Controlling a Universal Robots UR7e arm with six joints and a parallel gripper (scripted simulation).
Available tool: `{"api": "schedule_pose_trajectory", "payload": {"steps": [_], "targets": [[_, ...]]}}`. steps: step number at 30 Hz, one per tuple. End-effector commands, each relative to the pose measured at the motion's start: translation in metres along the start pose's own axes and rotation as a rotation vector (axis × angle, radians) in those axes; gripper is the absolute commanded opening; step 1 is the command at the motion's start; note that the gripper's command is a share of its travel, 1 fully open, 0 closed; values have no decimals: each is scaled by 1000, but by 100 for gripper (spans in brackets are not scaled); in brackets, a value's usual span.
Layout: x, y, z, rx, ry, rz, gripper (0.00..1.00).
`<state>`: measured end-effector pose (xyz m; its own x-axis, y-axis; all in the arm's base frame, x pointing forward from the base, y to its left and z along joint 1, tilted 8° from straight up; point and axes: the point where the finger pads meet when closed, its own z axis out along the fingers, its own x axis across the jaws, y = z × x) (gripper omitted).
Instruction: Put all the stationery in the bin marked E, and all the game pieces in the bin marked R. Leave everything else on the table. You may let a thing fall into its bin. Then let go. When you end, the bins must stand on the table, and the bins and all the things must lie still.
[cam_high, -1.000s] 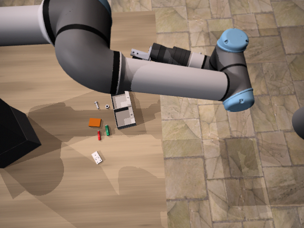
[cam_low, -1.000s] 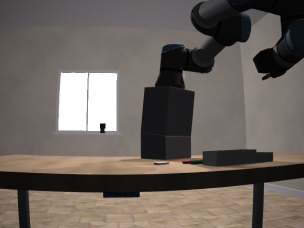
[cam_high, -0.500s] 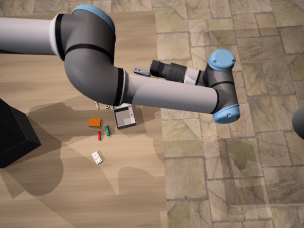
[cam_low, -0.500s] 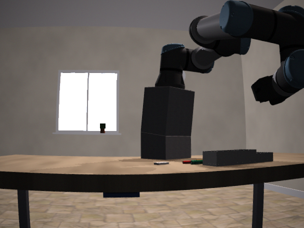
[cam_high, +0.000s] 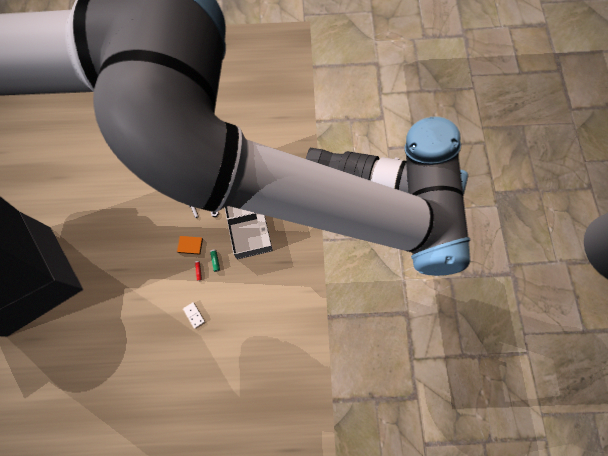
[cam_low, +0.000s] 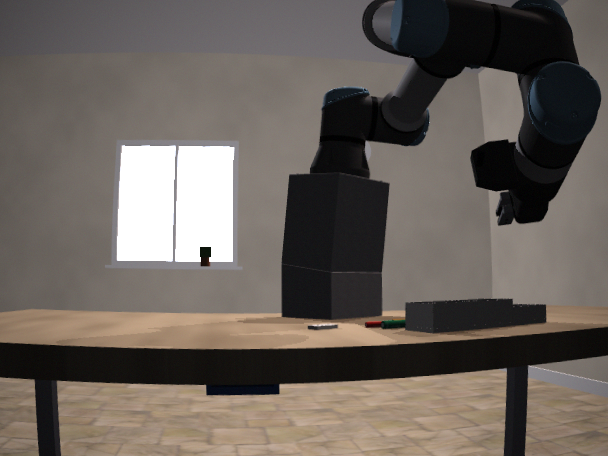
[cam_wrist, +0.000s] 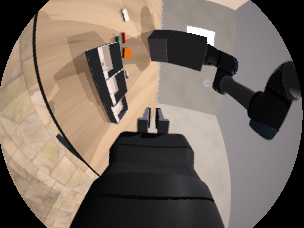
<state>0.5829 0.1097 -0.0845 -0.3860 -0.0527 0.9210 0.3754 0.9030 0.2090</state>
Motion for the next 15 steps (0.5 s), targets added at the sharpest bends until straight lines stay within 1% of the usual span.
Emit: {"api": "schedule_pose_trajectory", "payload": {"steps": [1,2,3,4,5,6,7,8,9,10,11,12,14,15], "targets": [[-9,-17,-5,-5,-114,70,31],[-10,-20,-5,-6,-126,80,31],[-13,-28,-6,-10,-164,112,31],[-13,-30,-6,-11,-176,122,31],[-13,-30,-6,-11,-176,122,31],[-16,-38,-6,-17,-214,154,31],[-16,-39,-6,-19,-227,165,31],[-18,-48,-6,-26,-265,197,31],[-18,-49,-6,-28,-278,208,31],[-19,-57,-5,-36,-307,235,31],[-20,-59,-5,-41,-329,252,31],[-20,-67,-4,-48,-350,274,31],[-20,-67,-4,-48,-350,274,31],[-20,-75,-2,-63,-401,317,31]]}}
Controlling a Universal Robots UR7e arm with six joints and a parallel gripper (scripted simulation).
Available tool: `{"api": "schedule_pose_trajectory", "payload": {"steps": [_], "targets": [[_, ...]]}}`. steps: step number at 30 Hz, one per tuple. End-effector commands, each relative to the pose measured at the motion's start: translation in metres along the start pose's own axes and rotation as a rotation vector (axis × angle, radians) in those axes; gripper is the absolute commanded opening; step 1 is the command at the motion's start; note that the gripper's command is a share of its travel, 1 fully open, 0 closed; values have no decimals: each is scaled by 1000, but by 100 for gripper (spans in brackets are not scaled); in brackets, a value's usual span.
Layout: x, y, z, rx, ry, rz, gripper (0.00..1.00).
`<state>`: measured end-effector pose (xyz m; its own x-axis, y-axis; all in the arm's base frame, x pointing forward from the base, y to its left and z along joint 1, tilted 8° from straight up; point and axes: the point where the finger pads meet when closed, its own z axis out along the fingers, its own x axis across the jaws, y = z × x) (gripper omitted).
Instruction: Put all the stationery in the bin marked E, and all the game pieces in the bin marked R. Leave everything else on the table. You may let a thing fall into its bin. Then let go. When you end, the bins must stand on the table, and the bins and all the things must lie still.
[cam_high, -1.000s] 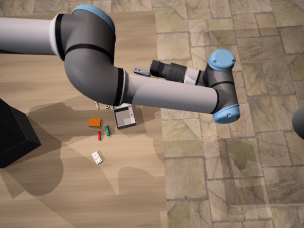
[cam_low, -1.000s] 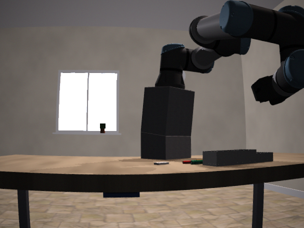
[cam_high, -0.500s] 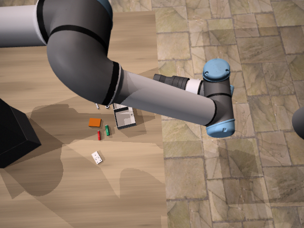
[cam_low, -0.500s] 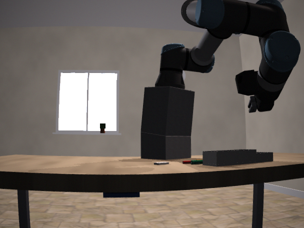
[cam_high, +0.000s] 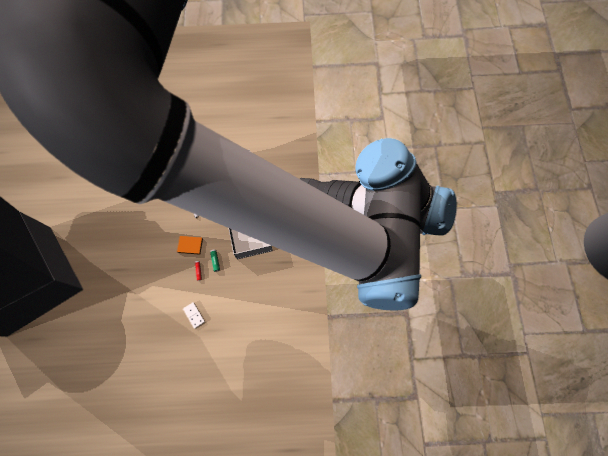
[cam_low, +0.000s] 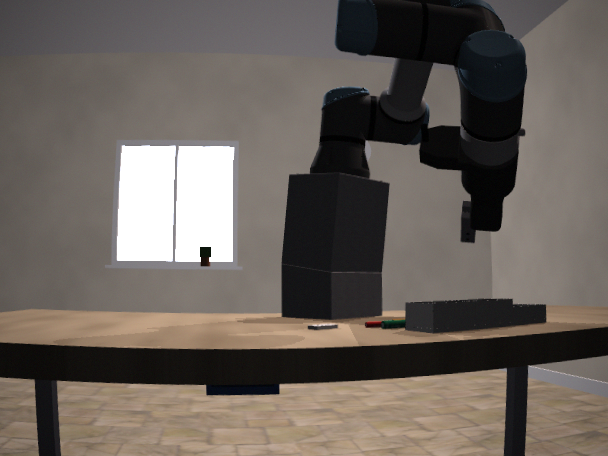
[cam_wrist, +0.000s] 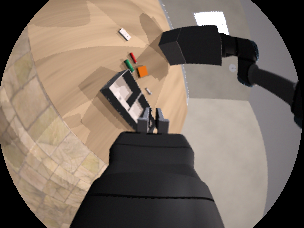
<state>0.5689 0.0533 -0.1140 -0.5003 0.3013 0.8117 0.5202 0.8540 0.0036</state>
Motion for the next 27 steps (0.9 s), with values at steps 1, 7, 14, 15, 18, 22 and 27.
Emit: {"api": "schedule_pose_trajectory", "payload": {"steps": [1,7,14,15,18,22,27], "targets": [[-5,-15,2,-36,-127,87,31],[-4,-41,9,-87,-247,209,31],[4,-68,20,-166,-387,357,31],[4,-68,20,-166,-387,357,31],[10,-80,26,-210,-453,428,31],[20,-95,34,-265,-522,508,31],[35,-111,45,-344,-609,612,31]]}}
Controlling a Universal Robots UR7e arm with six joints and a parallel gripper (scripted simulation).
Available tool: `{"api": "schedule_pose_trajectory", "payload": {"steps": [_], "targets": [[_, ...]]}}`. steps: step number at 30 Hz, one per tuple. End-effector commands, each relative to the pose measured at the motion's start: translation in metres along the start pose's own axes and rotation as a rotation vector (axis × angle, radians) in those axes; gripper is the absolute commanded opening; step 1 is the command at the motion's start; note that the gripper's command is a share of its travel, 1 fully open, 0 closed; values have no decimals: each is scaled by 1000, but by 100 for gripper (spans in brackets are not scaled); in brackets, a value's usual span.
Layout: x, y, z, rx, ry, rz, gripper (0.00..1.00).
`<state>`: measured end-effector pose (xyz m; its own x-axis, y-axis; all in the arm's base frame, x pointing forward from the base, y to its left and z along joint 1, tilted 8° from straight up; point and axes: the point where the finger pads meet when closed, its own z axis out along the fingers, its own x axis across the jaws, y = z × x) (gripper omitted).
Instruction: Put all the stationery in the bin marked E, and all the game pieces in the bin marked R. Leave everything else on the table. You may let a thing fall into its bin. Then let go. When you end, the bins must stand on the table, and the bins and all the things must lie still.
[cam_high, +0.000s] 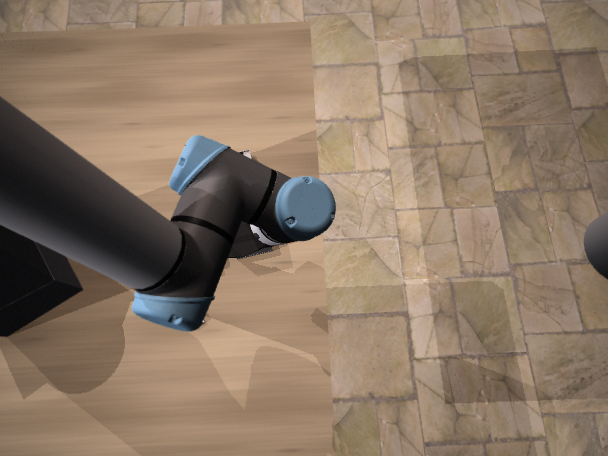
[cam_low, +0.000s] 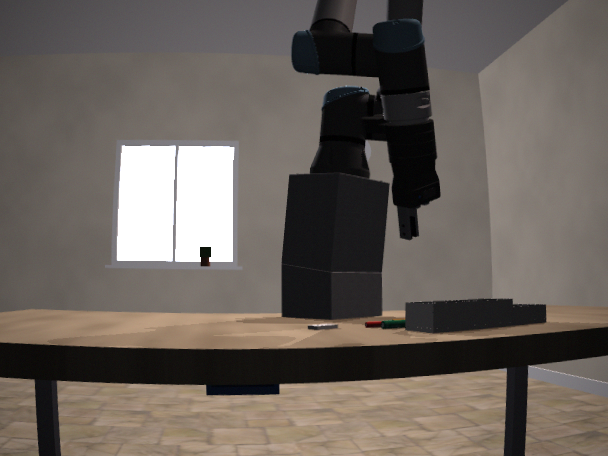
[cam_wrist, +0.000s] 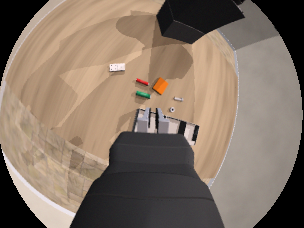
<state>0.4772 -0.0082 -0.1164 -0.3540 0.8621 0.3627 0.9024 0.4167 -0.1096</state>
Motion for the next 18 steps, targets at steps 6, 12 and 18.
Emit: {"api": "schedule_pose_trajectory", "payload": {"steps": [6,12,18], "targets": [[9,-33,-3,-120,-130,155,31],[21,-59,-5,-200,-199,265,31],[37,-87,-8,-288,-263,377,31]]}}
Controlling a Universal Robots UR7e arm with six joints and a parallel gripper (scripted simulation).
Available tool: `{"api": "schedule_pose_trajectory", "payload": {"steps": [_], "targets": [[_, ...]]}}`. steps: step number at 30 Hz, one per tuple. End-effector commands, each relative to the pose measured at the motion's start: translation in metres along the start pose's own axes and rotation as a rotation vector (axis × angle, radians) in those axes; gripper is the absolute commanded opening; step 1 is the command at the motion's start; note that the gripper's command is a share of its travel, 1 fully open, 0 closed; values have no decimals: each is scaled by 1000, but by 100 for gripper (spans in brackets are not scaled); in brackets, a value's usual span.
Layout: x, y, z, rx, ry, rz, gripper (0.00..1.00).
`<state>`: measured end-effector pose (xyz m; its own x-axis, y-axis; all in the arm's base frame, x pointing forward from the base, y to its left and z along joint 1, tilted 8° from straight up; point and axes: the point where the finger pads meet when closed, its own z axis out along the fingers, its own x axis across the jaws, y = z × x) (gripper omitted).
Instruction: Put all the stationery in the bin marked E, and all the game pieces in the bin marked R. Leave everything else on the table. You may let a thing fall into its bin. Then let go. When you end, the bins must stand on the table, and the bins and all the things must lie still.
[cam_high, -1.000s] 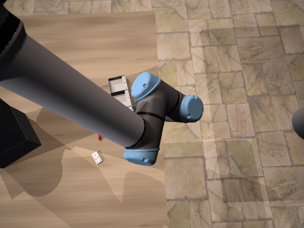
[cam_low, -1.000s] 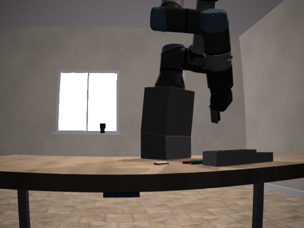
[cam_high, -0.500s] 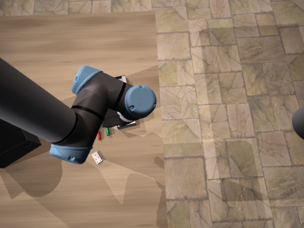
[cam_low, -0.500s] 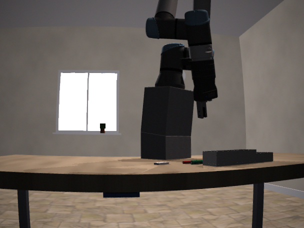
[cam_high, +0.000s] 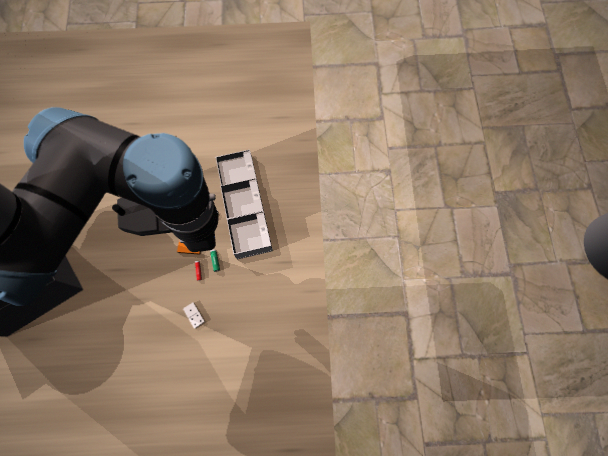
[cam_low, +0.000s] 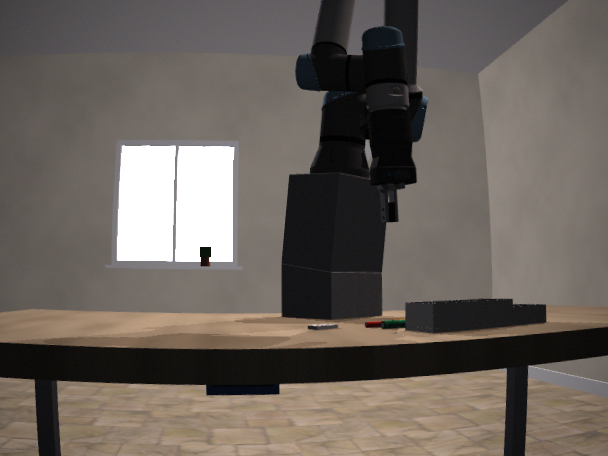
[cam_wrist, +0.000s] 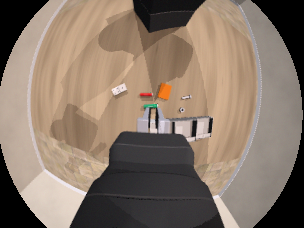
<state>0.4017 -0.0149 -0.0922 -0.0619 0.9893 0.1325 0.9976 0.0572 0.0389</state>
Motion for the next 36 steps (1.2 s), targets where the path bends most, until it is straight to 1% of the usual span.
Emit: {"api": "schedule_pose_trajectory", "payload": {"steps": [1,2,3,15,18,20,22,23,36], "targets": [[2,-13,-7,-51,-37,51,31],[4,-21,-10,-79,-55,88,31],[5,-28,-13,-95,-66,108,31],[5,-28,-13,-95,-66,108,31],[10,-10,3,-100,-59,258,31],[13,2,14,-102,-55,326,31],[13,2,14,-102,-55,326,31],[14,8,19,-105,-51,408,31],[34,88,90,-116,-16,848,31]]}}
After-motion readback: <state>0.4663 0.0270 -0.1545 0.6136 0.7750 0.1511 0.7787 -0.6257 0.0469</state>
